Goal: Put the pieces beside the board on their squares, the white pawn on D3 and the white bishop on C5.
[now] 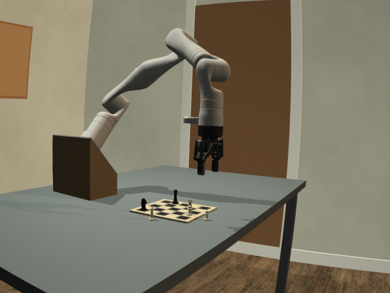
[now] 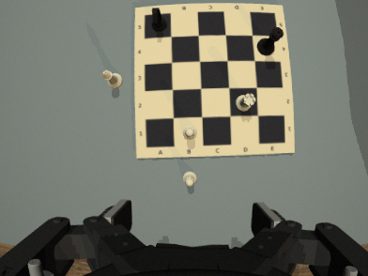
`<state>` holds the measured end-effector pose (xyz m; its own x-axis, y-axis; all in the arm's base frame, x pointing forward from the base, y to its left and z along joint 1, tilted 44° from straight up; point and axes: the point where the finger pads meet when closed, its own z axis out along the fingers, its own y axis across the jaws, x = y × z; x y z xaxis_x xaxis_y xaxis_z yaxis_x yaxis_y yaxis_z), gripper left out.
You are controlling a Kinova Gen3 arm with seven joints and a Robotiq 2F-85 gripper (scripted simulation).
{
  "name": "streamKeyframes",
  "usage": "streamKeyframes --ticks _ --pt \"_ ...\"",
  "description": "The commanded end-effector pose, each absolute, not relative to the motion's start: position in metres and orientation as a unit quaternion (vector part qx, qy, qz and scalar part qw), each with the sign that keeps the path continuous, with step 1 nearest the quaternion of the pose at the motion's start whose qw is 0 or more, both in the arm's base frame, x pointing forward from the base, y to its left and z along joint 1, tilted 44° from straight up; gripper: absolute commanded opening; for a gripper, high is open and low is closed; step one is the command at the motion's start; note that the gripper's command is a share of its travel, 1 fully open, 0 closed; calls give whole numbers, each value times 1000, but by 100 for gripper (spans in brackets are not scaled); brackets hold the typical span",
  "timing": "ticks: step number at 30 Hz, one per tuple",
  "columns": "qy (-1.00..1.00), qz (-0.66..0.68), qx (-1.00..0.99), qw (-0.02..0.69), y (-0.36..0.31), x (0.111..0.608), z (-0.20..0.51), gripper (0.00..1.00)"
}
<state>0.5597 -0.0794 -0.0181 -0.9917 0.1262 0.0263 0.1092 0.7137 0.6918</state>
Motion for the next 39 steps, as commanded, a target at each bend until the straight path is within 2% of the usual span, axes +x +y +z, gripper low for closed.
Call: streamKeyframes --ticks 1,18,28,29,39 --pt "925 374 68 13 -83 560 -19 100" --pt "925 374 69 13 -83 560 -20 100" --pt "925 373 70 12 -52 564 -51 100" --pt "925 373 70 12 -52 564 -51 34" --pt "925 373 70 12 -52 564 -51 34"
